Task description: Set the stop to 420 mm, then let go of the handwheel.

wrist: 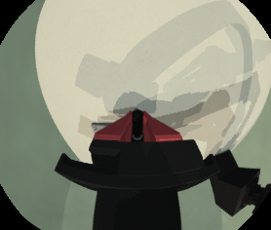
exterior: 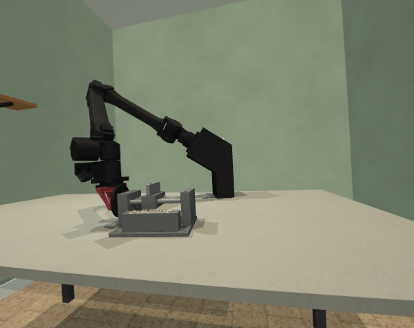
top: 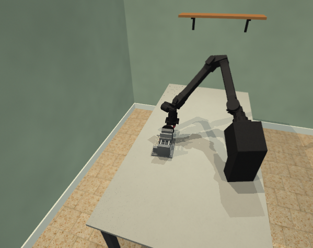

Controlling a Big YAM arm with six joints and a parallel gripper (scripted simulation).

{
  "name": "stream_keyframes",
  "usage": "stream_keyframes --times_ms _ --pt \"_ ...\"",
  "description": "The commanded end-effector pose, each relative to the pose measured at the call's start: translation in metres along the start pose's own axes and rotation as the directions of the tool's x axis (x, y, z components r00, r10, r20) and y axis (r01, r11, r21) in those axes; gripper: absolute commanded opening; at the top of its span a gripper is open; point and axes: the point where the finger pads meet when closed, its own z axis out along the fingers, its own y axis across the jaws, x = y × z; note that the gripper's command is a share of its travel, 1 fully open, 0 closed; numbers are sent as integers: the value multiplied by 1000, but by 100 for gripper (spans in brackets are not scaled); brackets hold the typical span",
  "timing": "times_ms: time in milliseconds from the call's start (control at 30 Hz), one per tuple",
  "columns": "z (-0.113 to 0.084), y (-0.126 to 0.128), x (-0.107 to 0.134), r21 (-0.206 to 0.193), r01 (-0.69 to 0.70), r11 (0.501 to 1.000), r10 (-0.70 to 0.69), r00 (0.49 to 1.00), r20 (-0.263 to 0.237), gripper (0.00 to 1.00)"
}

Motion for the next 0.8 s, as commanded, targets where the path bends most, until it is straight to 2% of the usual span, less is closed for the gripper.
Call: stream_keyframes --times_ms 0,167,300,467,600,767 --pt "-5 -10 -9 16 -18 1000 18 1000 15 6" --pt "-5 -11 -9 17 -17 1000 17 1000 14 6" --pt "-19 -4 -2 -7 -4 1000 4 1000 10 6" --pt "-28 -7 -1 -9 -2 1000 2 1000 9 6" --pt "-21 -16 -8 14 -17 1000 17 1000 14 6" --pt "-26 -13 -5 5 -11 1000 11 1000 12 6"
